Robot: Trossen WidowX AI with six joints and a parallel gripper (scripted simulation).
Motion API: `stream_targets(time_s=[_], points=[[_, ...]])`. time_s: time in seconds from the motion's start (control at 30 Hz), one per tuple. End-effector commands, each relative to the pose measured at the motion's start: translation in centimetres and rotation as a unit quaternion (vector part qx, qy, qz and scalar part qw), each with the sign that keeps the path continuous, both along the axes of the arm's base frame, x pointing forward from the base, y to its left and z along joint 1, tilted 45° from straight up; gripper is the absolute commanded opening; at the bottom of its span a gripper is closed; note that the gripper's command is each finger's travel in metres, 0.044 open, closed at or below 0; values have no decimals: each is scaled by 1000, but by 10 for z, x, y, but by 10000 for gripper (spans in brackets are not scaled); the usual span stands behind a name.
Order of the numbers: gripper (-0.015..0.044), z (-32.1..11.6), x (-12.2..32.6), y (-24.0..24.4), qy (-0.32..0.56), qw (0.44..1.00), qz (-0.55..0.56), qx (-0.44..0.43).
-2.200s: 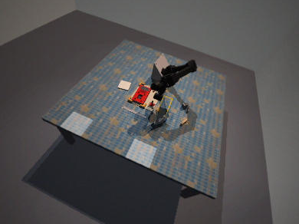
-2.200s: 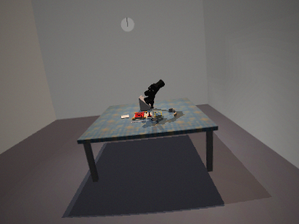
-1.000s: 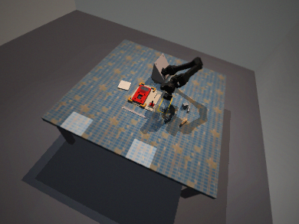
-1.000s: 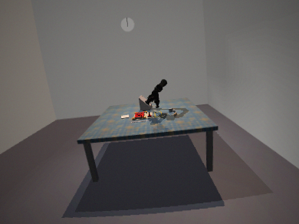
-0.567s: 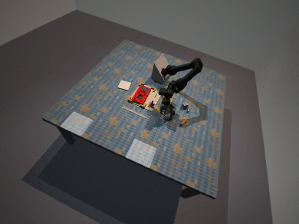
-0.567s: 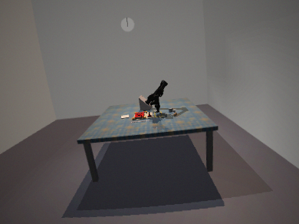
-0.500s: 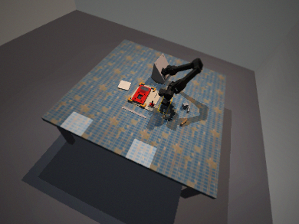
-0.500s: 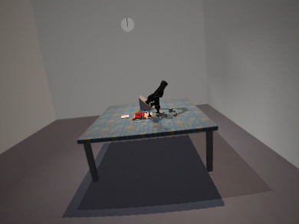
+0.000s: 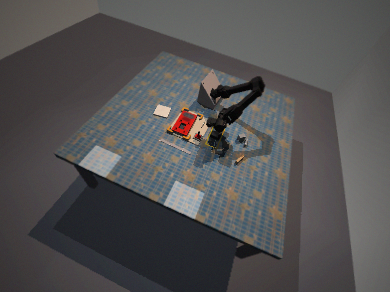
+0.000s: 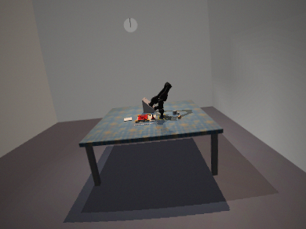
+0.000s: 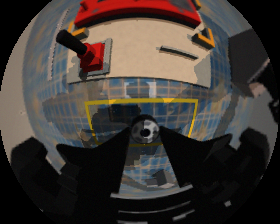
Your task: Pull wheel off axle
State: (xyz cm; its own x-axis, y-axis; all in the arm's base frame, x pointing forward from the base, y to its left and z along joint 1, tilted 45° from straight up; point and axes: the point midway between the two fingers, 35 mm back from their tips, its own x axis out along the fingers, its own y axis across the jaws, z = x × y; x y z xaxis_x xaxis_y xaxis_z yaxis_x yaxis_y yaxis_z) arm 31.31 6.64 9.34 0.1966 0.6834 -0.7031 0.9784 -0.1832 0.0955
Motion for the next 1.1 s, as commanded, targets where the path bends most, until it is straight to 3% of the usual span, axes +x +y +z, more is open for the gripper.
stream_targets(time_s=[0.0,0.33,0.53,0.77,1.07], points=[[289,1,0,-1,-1,1000,1,0],[300,42,-12,-41,0,1000,-1,-2],[440,35,-47,-65,3,1000,-5,-11],[440,39,-101,-85,3,1000,-1,-3],[440,39,-103,-85,3,1000,-1,-3]])
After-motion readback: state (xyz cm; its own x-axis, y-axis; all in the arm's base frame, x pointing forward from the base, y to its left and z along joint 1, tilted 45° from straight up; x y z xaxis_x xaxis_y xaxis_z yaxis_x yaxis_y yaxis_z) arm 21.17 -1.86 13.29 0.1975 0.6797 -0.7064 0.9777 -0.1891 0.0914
